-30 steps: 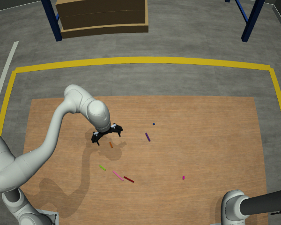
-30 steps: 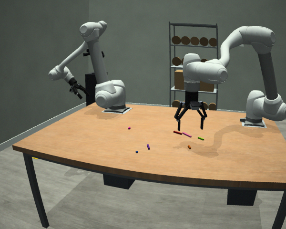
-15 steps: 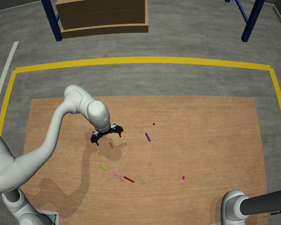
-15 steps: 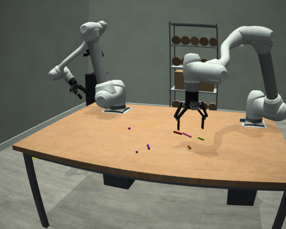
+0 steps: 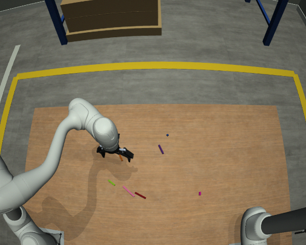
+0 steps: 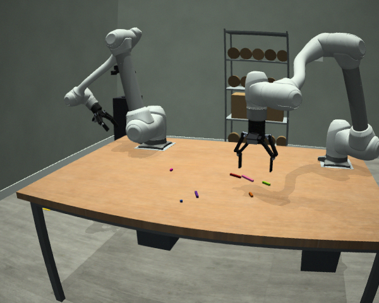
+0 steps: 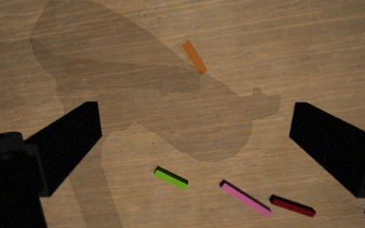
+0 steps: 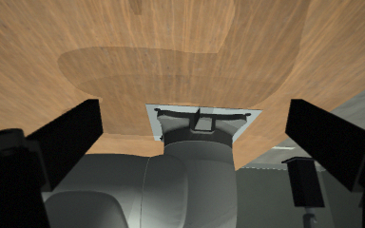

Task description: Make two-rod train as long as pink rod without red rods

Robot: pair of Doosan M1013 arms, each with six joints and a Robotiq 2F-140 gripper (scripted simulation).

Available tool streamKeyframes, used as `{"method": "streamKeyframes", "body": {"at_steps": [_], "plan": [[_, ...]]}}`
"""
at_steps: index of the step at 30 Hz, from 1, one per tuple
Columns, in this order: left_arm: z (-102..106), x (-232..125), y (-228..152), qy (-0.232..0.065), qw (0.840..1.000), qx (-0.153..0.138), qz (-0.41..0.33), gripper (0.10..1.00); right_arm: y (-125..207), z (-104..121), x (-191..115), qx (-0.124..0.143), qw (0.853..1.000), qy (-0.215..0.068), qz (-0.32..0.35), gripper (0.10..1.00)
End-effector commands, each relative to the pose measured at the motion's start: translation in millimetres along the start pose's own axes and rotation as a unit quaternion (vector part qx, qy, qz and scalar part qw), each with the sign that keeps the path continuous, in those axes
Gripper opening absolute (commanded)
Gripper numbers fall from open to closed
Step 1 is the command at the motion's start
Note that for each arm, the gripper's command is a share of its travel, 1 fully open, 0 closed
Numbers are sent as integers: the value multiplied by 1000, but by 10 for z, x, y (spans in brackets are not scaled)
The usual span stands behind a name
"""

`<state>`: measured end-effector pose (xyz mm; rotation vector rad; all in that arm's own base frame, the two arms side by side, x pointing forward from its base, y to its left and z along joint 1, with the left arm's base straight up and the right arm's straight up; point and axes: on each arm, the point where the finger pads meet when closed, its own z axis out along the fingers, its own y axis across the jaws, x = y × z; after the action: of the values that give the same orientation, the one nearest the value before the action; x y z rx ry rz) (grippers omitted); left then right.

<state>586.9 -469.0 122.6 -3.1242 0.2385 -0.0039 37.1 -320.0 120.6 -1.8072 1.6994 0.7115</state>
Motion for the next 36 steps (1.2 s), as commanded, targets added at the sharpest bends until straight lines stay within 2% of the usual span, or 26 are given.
{"method": "streamKeyframes", "body": {"at_steps": [1,7,14,16,17,20,23,31,33,34,35,36], "plan": [[1,-93,-10,-1,996,-4,84,1000,-1,-5,0,0,1000,0,0,1000],[20,-240,-30,0,980,-4,200,1000,-1,-5,0,0,1000,0,0,1000],[46,-427,-60,1,939,-4,345,1000,-1,-5,0,0,1000,0,0,1000],[46,-427,-60,1,939,-4,345,1000,-1,-5,0,0,1000,0,0,1000],[56,-495,-72,1,919,-4,395,1000,-1,-5,0,0,1000,0,0,1000],[66,-557,-83,1,898,-4,440,1000,-1,-5,0,0,1000,0,0,1000],[79,-639,-100,1,867,-4,498,1000,-1,-5,0,0,1000,0,0,1000],[115,-854,-146,2,769,-4,639,1000,-1,-5,0,0,1000,0,0,1000],[115,-854,-146,2,769,-4,639,1000,-1,-5,0,0,1000,0,0,1000],[125,-912,-160,2,739,-4,674,1000,-1,-5,0,0,1000,0,0,1000],[131,-947,-168,2,720,-4,694,1000,-1,-5,0,0,1000,0,0,1000],[134,-962,-172,2,712,-4,703,1000,-1,-5,0,0,1000,0,0,1000]]}}
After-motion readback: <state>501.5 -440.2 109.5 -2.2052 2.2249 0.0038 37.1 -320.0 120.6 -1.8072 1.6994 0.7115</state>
